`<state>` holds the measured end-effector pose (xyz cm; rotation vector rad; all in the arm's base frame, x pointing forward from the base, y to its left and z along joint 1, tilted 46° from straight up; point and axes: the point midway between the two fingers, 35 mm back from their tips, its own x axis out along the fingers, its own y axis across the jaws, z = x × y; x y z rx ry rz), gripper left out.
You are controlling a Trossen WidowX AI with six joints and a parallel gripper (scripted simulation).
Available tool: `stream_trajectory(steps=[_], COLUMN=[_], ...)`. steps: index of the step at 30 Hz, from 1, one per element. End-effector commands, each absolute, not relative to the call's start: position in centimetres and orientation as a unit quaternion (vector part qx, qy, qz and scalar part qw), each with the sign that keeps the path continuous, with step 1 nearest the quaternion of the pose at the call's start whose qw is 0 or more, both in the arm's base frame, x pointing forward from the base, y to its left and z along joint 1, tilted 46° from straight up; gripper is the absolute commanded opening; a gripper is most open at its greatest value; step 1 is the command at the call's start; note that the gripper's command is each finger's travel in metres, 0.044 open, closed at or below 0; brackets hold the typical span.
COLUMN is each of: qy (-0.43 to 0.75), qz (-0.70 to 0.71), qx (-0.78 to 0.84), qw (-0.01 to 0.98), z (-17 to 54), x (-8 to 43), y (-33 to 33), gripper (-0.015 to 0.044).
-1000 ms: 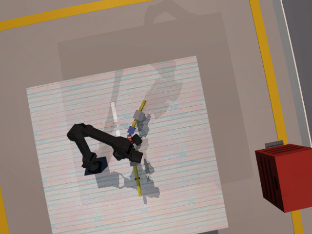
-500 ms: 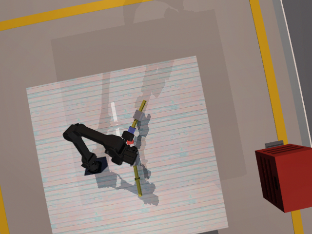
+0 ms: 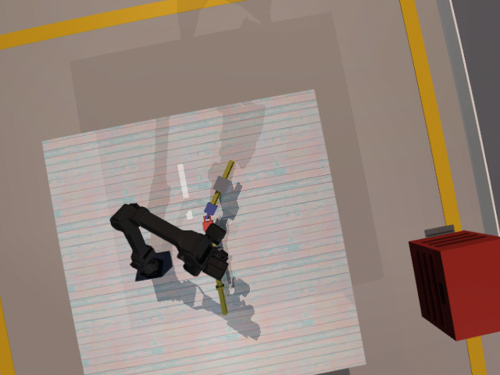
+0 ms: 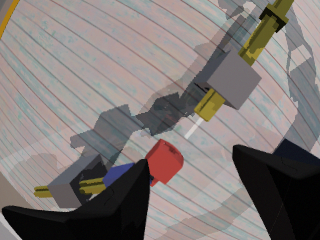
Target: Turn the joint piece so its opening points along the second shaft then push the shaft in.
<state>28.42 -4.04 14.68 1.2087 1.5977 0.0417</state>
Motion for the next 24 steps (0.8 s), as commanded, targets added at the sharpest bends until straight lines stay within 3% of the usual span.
stream_trajectory(steps=[1,8,24], qy=[0.677,0.680,0.662], qz=[-0.026,-0.109,-0.256], qx=[0.533,0.579,0.645], qw=[0.507,0.437,0.283], z=[11.8,5.4,-8.0], x=[29.3,29.9,27.2], y=[-6.2,-9.9,-14.9], gripper=[0.0177,0.0000,0.0000])
